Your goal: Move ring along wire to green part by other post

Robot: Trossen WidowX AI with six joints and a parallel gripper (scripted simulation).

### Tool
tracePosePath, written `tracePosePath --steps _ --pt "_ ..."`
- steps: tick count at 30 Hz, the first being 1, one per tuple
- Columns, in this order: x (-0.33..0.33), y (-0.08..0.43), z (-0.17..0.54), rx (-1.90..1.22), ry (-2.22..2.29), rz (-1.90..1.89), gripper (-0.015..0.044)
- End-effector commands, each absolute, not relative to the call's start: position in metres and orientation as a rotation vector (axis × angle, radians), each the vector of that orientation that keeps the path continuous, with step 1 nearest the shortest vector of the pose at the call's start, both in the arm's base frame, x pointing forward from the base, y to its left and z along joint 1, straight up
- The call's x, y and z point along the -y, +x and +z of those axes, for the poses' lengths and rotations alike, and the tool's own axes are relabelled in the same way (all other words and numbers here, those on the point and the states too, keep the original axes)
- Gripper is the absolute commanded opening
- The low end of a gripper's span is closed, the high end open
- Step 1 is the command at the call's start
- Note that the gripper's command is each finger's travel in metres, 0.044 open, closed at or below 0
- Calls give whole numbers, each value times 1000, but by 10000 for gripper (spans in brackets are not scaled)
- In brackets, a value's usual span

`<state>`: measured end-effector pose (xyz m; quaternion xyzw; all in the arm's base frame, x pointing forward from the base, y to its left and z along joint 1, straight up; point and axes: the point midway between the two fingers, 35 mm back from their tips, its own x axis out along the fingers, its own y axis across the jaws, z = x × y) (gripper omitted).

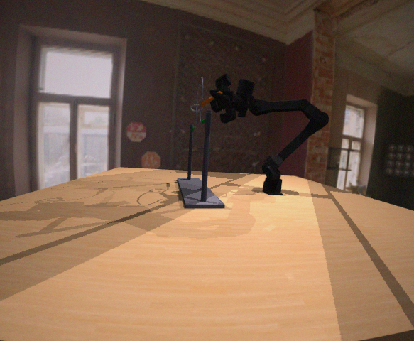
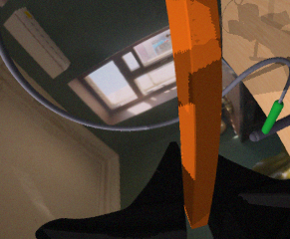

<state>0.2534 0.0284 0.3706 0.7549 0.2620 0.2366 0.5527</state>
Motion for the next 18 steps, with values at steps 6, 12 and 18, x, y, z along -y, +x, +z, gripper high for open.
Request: tracePosePath --steps 6,12,18 --pt "-30 253 373 -621 1708 548 -150" --pt "-30 253 371 -625 1662 534 -150" --pt "-30 253 369 -628 1613 519 -150"
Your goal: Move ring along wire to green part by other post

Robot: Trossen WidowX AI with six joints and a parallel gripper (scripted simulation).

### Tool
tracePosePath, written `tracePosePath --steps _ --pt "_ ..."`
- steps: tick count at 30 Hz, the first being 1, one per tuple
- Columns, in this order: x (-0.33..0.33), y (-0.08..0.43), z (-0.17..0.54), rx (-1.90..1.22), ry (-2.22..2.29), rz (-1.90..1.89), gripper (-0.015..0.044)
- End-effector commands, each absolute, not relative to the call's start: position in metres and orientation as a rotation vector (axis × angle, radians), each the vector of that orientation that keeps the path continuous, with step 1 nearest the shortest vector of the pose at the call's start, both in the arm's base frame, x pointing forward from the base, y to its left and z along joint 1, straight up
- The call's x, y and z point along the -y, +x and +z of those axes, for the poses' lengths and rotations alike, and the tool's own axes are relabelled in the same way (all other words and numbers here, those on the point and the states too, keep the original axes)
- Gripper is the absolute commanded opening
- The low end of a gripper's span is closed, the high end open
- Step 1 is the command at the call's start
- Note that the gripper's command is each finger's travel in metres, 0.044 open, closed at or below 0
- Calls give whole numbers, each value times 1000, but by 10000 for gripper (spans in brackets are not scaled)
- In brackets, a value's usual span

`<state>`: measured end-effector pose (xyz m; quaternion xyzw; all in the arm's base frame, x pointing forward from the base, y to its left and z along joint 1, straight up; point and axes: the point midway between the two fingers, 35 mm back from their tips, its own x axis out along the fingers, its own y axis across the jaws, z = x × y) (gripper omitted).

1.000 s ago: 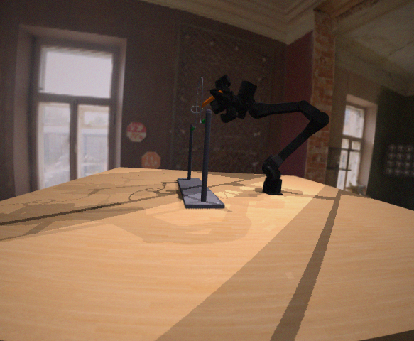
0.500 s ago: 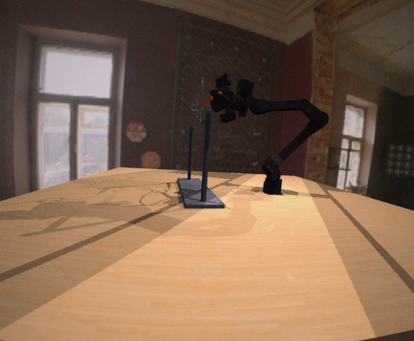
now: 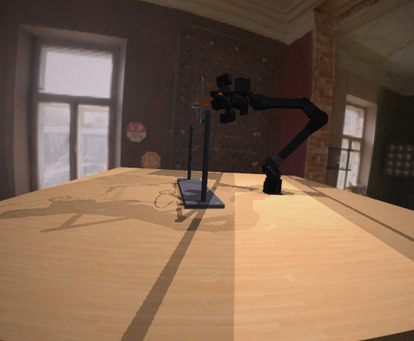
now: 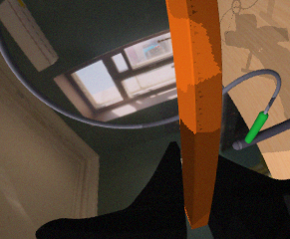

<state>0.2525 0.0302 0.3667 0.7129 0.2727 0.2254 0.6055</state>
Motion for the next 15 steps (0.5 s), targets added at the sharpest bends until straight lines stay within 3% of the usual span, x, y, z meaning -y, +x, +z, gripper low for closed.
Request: tracePosePath --steps 1,15 --pt "-31 253 369 -628 1604 517 -150" --pt "-31 253 363 -636 1462 473 -150"
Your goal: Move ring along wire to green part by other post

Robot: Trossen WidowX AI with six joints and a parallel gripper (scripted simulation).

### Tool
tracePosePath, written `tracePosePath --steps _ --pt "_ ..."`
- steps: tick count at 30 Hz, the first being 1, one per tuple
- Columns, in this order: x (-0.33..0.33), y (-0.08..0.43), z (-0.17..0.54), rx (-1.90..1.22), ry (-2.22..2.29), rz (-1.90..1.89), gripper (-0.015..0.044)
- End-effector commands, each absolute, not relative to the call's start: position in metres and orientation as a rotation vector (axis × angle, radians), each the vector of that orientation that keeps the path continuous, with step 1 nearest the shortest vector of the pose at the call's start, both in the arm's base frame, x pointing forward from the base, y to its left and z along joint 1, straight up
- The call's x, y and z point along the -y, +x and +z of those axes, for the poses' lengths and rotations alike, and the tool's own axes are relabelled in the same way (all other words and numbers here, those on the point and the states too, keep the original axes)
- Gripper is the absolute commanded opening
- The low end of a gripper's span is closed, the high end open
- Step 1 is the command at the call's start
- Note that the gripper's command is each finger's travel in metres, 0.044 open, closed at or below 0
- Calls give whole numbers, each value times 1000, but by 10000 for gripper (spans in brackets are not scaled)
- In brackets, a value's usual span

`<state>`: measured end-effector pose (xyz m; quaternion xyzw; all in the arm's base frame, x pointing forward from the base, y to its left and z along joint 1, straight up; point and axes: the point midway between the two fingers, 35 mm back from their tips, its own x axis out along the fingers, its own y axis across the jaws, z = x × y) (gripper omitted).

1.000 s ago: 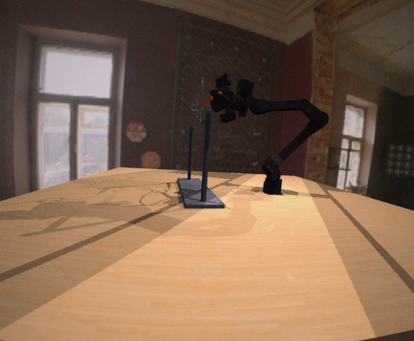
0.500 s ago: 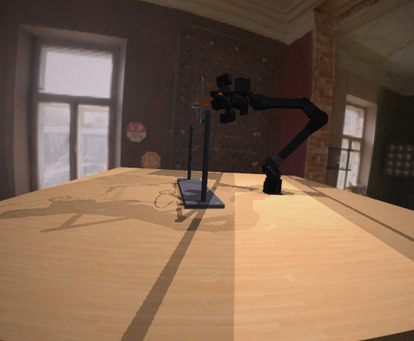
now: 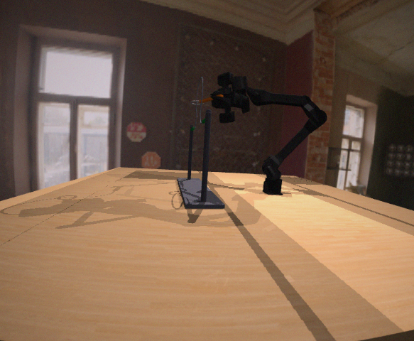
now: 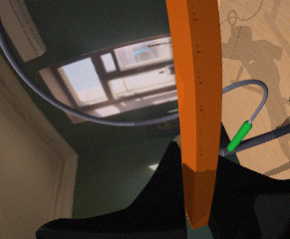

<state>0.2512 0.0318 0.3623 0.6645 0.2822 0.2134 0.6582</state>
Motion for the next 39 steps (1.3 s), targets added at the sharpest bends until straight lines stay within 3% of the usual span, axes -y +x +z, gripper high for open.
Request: tracePosePath --steps 1,39 --pt "-31 253 363 -637 1451 469 -150" --pt "-28 253 346 -643 1003 330 -150"
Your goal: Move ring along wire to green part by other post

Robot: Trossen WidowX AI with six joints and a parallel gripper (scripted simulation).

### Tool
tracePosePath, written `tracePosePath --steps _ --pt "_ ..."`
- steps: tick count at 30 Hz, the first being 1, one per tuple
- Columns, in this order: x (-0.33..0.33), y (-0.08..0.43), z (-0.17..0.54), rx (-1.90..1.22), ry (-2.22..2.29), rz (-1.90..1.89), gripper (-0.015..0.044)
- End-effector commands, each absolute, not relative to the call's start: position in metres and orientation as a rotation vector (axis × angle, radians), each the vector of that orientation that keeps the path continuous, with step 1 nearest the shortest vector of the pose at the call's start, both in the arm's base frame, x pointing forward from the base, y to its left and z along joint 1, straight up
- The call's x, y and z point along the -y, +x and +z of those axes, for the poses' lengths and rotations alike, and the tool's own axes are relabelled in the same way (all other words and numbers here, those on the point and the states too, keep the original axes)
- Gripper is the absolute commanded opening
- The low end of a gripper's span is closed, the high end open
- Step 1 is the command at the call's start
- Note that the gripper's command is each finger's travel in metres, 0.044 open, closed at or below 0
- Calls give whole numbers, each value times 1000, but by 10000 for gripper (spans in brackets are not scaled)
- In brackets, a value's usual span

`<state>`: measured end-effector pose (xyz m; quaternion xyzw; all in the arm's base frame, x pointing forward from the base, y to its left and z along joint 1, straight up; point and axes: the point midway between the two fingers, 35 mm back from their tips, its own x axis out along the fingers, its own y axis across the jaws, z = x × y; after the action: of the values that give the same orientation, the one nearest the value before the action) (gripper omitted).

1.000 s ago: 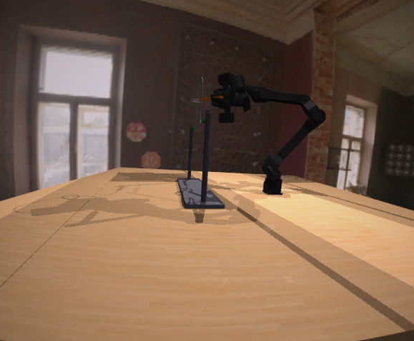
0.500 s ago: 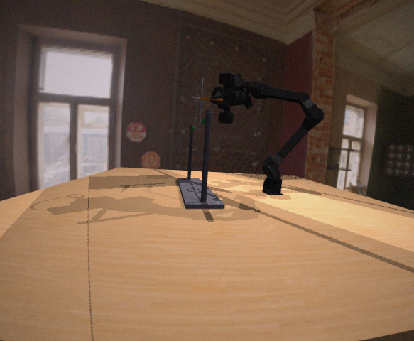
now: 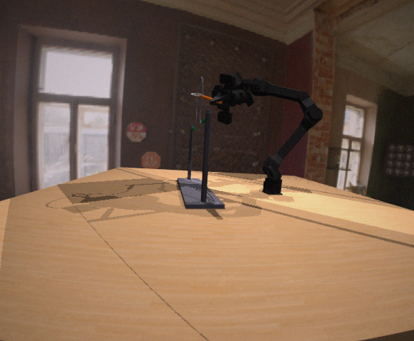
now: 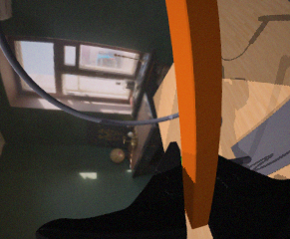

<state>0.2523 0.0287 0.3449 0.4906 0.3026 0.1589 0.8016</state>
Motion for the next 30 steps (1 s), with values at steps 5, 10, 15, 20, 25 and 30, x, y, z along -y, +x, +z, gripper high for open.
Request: tracePosePath --steps 5,10,15,20,25,30 --pt "-27 253 344 -642 945 312 -150" --pt "-26 254 343 -640 892 295 -150" --pt "-25 254 341 -639 844 280 -150" --pt "-23 254 340 -636 797 265 -150" --pt "-22 254 338 -634 740 248 -150" --pt "-20 254 336 -630 683 230 -150"
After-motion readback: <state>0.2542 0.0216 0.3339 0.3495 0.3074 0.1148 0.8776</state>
